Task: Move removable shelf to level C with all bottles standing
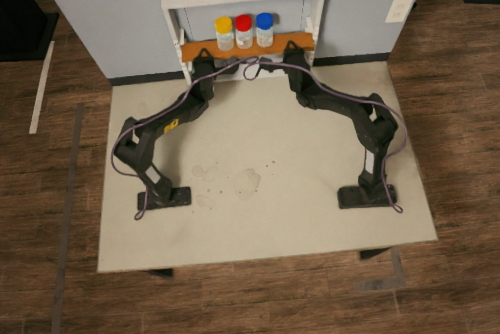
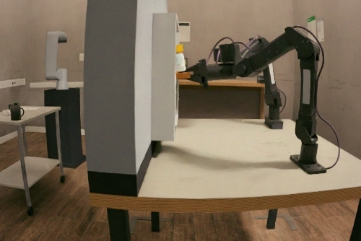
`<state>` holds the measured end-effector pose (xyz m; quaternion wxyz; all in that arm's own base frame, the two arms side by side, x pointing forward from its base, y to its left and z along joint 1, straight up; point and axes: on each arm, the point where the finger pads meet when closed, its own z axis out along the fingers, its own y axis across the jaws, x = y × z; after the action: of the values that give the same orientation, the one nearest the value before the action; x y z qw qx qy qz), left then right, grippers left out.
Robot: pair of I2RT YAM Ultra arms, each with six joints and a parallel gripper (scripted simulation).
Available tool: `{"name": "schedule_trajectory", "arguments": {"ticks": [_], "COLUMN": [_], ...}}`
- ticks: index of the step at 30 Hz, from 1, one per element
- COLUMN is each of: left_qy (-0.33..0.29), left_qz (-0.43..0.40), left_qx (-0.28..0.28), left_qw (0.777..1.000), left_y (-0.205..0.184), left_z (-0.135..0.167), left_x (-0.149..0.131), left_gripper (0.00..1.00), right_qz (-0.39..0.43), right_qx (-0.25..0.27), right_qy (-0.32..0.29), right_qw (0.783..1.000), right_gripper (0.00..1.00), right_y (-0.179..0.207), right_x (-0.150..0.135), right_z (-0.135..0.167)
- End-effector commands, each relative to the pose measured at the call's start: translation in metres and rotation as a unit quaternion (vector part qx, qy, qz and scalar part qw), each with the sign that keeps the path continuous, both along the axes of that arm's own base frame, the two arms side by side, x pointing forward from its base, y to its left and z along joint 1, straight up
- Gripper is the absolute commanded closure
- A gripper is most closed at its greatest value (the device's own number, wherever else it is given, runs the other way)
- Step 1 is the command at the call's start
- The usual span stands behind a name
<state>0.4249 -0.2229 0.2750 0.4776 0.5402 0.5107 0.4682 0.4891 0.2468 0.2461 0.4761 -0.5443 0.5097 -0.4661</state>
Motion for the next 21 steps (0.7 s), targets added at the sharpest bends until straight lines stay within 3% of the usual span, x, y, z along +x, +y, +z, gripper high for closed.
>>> {"name": "schedule_trajectory", "arguments": {"ticks": [1, 21], "left_qy": [-0.052, -0.052], "left_qz": [-0.001, -0.001], "left_qx": [-0.011, -0.011], "left_qw": [0.999, 0.999], "left_y": [-0.001, -0.002], "left_z": [0.043, 0.044], "left_x": [0.011, 0.034], "left_gripper": [1.0, 1.0], "right_qz": [0.0, 0.0], "right_qx": [0.014, 0.014], "right_qy": [-0.056, -0.056], "right_qw": [0.998, 0.998], "right_gripper": [1.0, 1.0], "right_y": [0.001, 0.002], "right_x": [0.013, 0.035], "right_z": [0.049, 0.05]}}
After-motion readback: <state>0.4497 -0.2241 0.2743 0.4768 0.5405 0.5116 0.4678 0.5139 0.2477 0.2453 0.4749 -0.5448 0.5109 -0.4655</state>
